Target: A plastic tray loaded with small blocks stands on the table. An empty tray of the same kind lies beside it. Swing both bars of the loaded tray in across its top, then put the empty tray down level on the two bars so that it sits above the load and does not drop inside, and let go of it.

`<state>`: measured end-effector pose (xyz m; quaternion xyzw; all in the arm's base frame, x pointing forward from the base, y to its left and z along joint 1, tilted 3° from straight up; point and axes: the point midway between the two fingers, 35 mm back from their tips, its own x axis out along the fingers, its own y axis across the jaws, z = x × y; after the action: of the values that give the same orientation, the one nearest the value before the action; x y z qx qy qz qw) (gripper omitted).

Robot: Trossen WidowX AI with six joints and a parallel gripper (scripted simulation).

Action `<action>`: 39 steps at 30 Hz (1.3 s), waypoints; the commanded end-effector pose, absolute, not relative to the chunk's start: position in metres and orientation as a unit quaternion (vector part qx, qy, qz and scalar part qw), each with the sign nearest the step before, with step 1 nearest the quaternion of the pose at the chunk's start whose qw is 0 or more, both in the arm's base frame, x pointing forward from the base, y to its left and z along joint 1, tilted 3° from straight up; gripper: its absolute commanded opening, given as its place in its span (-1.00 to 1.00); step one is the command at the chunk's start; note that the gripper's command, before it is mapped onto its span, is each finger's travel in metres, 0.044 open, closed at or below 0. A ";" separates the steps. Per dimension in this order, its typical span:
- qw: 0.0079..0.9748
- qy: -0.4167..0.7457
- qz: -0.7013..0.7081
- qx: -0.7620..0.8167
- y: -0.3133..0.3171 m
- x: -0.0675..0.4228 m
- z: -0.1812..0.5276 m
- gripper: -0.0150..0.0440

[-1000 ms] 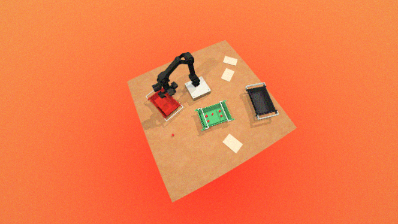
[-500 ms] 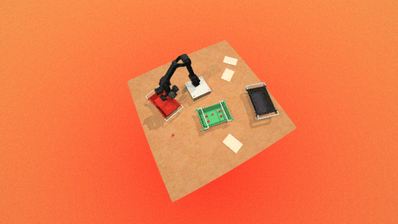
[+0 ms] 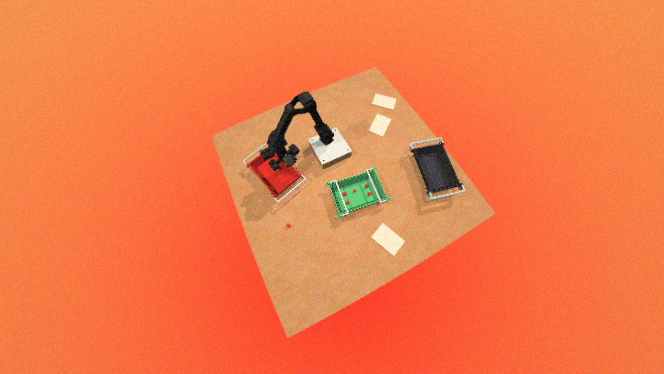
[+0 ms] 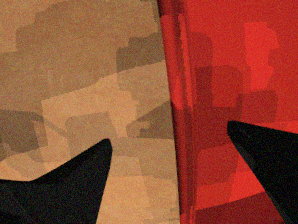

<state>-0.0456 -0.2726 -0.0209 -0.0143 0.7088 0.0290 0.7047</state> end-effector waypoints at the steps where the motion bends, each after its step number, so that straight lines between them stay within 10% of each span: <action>1: 0.704 0.709 0.033 -0.015 -0.271 -0.046 -0.023 0.90; 14: 0.704 0.709 0.033 -0.015 -0.271 -0.046 -0.023 0.25; 39: 0.704 0.709 0.033 -0.015 -0.271 -0.046 -0.023 -0.31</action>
<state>-0.0457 -0.2734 -0.0221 -0.0169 0.7091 0.0282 0.7043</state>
